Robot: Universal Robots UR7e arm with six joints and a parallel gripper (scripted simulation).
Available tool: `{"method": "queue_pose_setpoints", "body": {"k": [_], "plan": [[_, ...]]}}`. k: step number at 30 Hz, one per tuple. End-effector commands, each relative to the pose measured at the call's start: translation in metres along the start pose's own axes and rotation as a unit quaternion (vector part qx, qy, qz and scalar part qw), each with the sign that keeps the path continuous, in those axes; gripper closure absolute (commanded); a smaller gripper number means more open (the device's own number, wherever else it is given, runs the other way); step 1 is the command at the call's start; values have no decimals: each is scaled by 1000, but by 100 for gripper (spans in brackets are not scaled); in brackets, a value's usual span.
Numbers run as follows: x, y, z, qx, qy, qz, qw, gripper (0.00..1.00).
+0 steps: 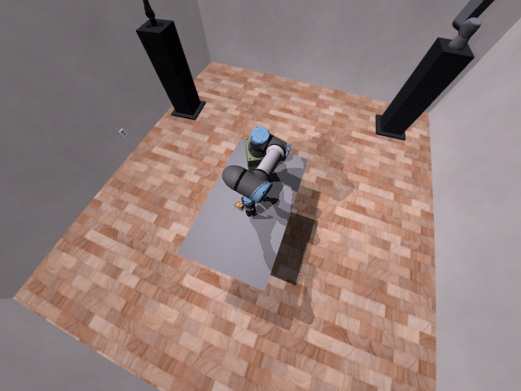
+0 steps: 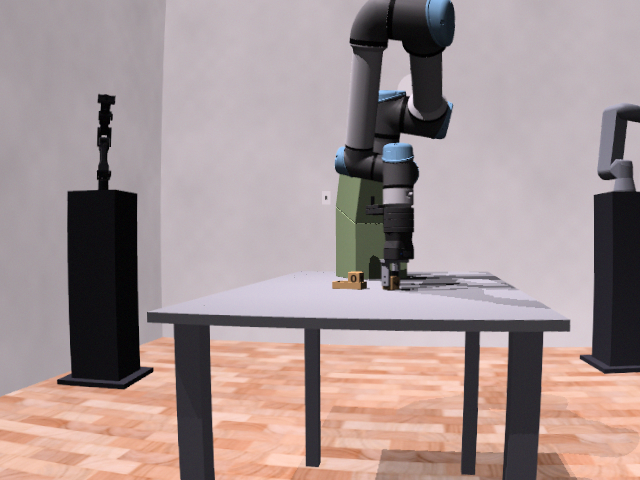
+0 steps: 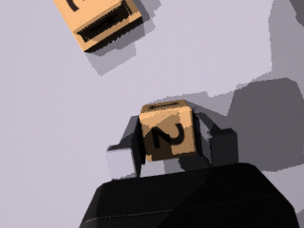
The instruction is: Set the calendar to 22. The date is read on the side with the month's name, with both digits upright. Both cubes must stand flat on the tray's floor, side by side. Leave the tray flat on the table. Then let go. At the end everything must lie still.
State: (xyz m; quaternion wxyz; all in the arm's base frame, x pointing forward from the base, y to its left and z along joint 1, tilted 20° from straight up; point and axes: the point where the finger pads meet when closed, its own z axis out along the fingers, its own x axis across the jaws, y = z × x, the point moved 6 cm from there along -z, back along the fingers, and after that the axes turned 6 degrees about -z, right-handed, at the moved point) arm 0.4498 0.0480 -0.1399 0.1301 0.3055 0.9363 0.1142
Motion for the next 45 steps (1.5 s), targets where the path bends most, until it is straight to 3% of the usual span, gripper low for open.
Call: {"method": "queue_pose_setpoints", "body": {"k": [1,22,26,30,34,36,37,45], "plan": [[0,0,0,0,-1,0,1000,40],[0,0,0,0,-1,0,1000,40],[0,0,0,0,-1,0,1000,28],[0,0,0,0,-1,0,1000,28],[0,0,0,0,-1,0,1000,16],[0,0,0,0,-1,0,1000,16],[0,0,0,0,-1,0,1000,10],[0,0,0,0,-1,0,1000,10]]}}
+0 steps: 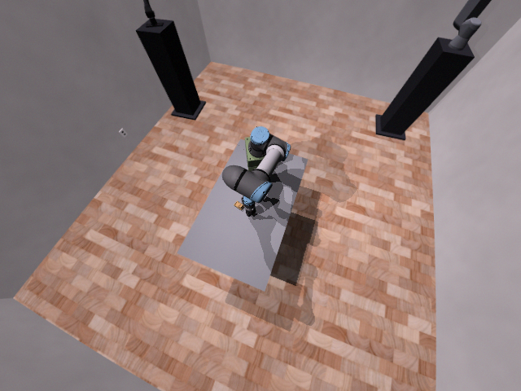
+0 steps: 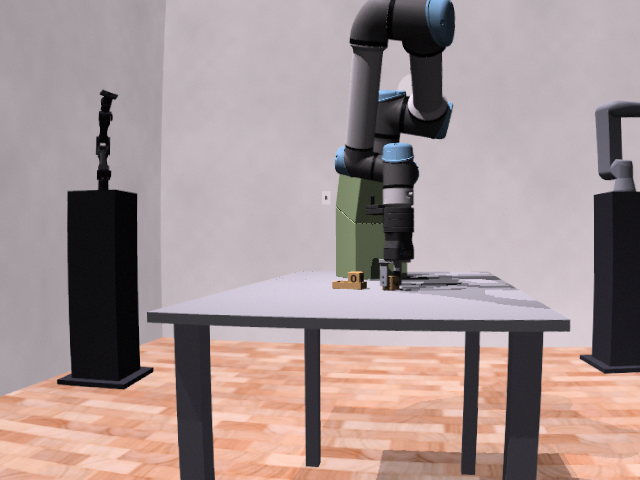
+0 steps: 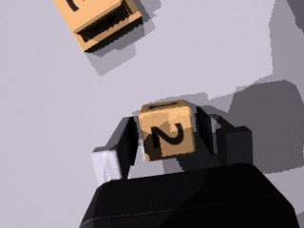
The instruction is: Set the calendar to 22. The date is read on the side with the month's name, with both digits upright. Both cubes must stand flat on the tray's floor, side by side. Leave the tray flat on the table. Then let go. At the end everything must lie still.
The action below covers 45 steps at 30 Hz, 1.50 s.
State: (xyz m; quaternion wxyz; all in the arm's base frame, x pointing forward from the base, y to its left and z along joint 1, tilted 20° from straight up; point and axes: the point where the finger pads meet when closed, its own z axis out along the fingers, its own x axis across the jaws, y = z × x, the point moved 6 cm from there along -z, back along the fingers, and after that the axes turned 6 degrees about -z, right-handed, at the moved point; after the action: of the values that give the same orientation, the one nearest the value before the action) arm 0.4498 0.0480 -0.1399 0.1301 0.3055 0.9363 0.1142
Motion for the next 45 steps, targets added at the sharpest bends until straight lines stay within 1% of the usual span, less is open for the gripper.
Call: {"method": "queue_pose_setpoints", "body": {"k": [1,8,12,16,18,28,33,35,40,45], "plan": [[0,0,0,0,-1,0,1000,10],[0,0,-3,0,-1,0,1000,10],[0,0,-11,0,-1,0,1000,10],[0,0,-25,0,-1,0,1000,10],[0,0,-25,0,-1,0,1000,10],[0,0,-66,0,-1,0,1000,10],[0,0,-81,0,-1,0,1000,10],[0,0,-81,0,-1,0,1000,10],[0,0,-89,0,-1,0,1000,10],[0,0,-90,0,-1,0,1000,10]]}}
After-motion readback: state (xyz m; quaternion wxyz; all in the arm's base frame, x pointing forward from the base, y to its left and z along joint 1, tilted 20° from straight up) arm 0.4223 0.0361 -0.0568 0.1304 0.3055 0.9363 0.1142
